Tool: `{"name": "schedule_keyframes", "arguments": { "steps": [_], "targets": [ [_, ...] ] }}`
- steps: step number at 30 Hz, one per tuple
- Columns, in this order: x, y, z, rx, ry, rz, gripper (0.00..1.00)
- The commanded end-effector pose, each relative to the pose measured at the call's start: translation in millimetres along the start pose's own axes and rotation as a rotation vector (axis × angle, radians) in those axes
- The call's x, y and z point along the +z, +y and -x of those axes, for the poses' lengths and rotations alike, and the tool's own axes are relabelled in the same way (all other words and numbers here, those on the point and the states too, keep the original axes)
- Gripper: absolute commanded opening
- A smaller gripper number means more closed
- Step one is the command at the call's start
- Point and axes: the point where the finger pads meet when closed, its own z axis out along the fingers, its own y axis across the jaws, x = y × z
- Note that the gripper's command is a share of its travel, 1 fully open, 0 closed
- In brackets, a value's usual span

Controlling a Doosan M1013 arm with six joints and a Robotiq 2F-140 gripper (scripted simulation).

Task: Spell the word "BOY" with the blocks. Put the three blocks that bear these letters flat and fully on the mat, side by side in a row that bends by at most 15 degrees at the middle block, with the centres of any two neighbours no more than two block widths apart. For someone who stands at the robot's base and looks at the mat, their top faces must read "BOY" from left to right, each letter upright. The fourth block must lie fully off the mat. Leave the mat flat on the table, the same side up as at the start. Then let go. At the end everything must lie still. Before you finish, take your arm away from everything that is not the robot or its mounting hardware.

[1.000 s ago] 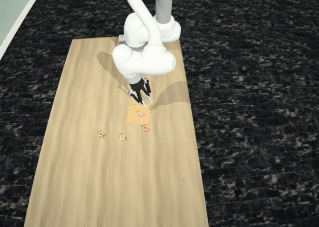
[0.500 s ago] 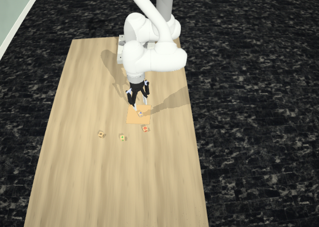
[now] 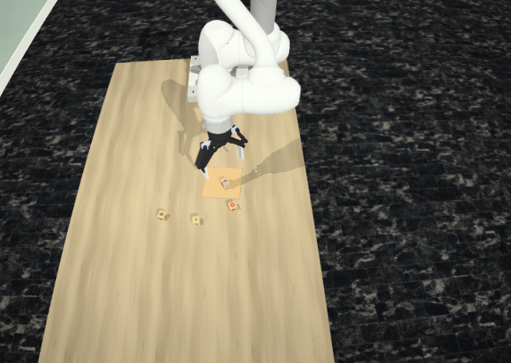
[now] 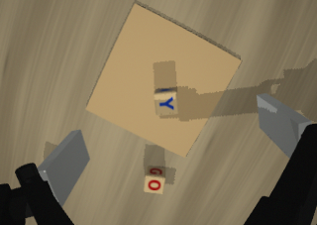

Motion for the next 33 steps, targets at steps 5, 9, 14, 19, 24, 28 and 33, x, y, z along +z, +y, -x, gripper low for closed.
{"name": "schedule_keyframes", "arguments": {
  "steps": [5, 9, 14, 19, 24, 28, 33],
  "targets": [
    [-3.1, 0.1, 2.8, 0.001, 0.0, -0.002, 1.0],
    [-3.1, 0.1, 2.8, 0.001, 0.0, -0.002, 1.0],
    [-3.1, 0.1, 2.8, -0.01, 0.0, -0.002, 1.0],
    [-3.0, 0.0, 2.7, -0.107, 0.0, -0.002, 1.0],
    [-2.8, -0.1, 2.7, -0.231, 0.0, -0.002, 1.0],
    [-2.7, -0.2, 2.7, -0.345, 0.0, -0.002, 1.0],
    [-2.6, -0.3, 2.7, -0.481, 0.0, -0.002, 1.0]
  ]
}}
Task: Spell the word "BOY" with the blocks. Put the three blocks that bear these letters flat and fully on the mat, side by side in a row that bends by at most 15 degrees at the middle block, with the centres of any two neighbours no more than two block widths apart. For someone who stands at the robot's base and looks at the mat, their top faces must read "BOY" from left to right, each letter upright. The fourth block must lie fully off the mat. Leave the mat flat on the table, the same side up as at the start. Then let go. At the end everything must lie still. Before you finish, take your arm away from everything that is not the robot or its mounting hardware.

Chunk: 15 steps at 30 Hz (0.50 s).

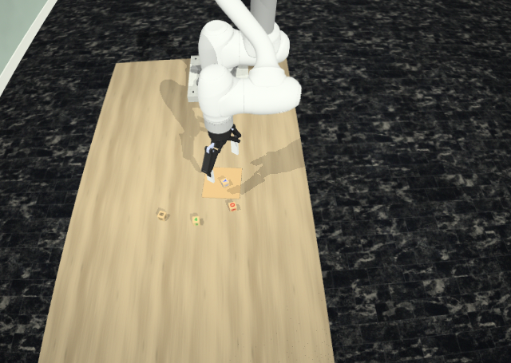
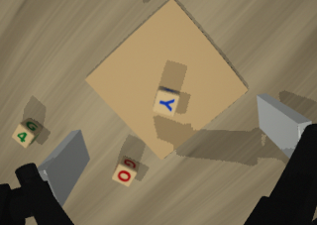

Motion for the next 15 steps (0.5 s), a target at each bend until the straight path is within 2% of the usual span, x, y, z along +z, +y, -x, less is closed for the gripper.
{"name": "schedule_keyframes", "arguments": {
  "steps": [1, 6, 7, 15],
  "targets": [
    [-2.5, -1.2, 2.6, -0.138, -0.007, 0.003, 1.0],
    [-2.4, -1.3, 2.5, -0.22, -0.007, 0.002, 1.0],
    [-2.3, -1.3, 2.5, -0.29, -0.007, 0.002, 1.0],
    [-2.1, -1.5, 2.4, -0.503, -0.007, 0.001, 1.0]
  ]
}}
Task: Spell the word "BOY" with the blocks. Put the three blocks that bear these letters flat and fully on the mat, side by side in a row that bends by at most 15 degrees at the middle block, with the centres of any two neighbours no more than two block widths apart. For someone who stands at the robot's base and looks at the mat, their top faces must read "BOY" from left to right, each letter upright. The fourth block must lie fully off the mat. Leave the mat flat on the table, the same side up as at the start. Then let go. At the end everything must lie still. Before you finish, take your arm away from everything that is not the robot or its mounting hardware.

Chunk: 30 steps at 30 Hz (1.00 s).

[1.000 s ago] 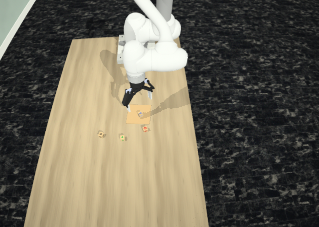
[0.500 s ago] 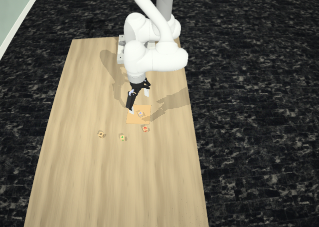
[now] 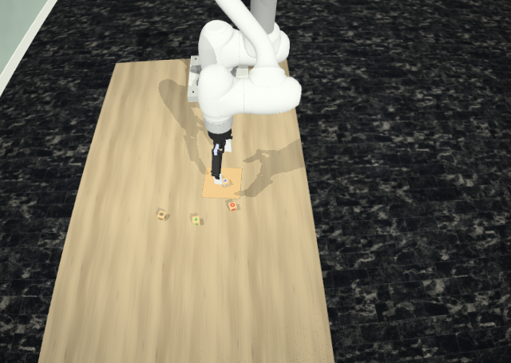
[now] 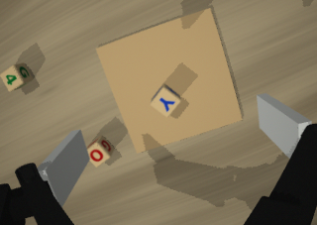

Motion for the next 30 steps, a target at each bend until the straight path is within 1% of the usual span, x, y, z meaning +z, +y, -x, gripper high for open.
{"name": "schedule_keyframes", "arguments": {
  "steps": [1, 6, 8, 9, 23, 25, 26, 30],
  "targets": [
    [-2.1, -2.2, 1.8, -0.139, -0.008, 0.0, 1.0],
    [-1.9, -2.3, 1.7, -0.277, -0.008, -0.001, 1.0],
    [-1.9, -2.3, 1.7, -0.277, -0.008, -0.001, 1.0],
    [-1.9, -2.3, 1.6, -0.347, -0.008, -0.001, 1.0],
    [-1.5, -2.5, 1.3, -0.726, -0.008, -0.002, 1.0],
    [-1.5, -2.5, 1.3, -0.726, -0.008, -0.002, 1.0],
    [-1.4, -2.5, 1.3, -0.796, -0.007, -0.003, 1.0],
    [-1.3, -2.6, 1.2, -0.901, -0.007, -0.003, 1.0]
  ]
}}
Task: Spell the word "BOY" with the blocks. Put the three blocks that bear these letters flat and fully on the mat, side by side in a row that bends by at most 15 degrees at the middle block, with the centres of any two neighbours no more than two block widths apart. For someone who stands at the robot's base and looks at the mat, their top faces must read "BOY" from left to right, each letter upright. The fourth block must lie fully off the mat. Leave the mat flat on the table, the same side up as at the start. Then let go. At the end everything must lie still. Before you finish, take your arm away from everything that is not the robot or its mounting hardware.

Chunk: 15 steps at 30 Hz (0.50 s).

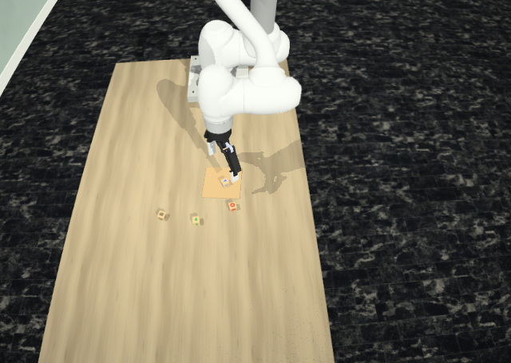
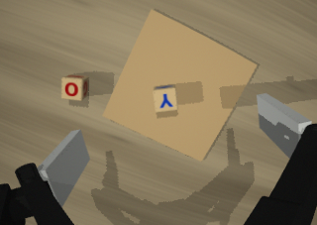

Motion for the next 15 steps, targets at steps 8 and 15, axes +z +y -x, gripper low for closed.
{"name": "schedule_keyframes", "arguments": {
  "steps": [8, 15],
  "targets": [
    [-1.0, -2.7, -1.1, -0.332, -0.005, -0.006, 1.0],
    [-0.9, -2.6, -1.3, -0.508, -0.005, -0.007, 1.0]
  ]
}}
